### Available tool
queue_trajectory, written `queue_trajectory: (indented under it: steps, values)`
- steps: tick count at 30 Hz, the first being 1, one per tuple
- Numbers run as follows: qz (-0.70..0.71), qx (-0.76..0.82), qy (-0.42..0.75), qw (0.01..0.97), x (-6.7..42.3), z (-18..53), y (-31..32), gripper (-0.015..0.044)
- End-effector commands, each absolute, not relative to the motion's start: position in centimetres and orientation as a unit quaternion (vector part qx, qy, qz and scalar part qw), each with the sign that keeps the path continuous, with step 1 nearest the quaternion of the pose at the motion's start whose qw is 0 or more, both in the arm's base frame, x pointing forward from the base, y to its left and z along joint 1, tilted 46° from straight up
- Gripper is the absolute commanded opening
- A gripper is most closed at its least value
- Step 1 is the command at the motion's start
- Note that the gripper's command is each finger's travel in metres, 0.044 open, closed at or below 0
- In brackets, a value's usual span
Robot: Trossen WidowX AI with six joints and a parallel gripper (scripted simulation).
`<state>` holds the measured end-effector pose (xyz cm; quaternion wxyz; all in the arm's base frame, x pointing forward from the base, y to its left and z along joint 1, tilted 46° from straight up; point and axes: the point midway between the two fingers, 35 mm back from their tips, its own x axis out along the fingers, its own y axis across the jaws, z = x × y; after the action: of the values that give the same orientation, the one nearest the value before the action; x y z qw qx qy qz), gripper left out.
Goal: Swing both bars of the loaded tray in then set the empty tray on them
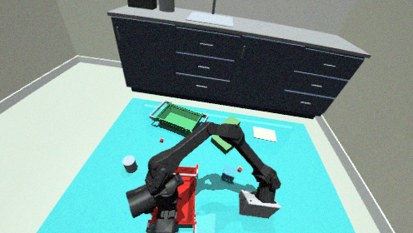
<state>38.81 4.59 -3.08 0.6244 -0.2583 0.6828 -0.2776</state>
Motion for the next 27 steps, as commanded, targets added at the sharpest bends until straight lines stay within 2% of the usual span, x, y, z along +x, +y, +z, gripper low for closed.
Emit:
queue_trajectory:
  steps: [1, 12, 27]
  values:
    - [-0.283, -0.253, 0.681, 0.626, 37.4, -8.4, 7.9, 0.0081]
    - [-0.283, -0.253, 0.681, 0.626, 37.4, -8.7, 7.8, 0.0081]
    - [-0.284, -0.254, 0.68, 0.626, 36.8, -12.8, 3.7, 0.0081]
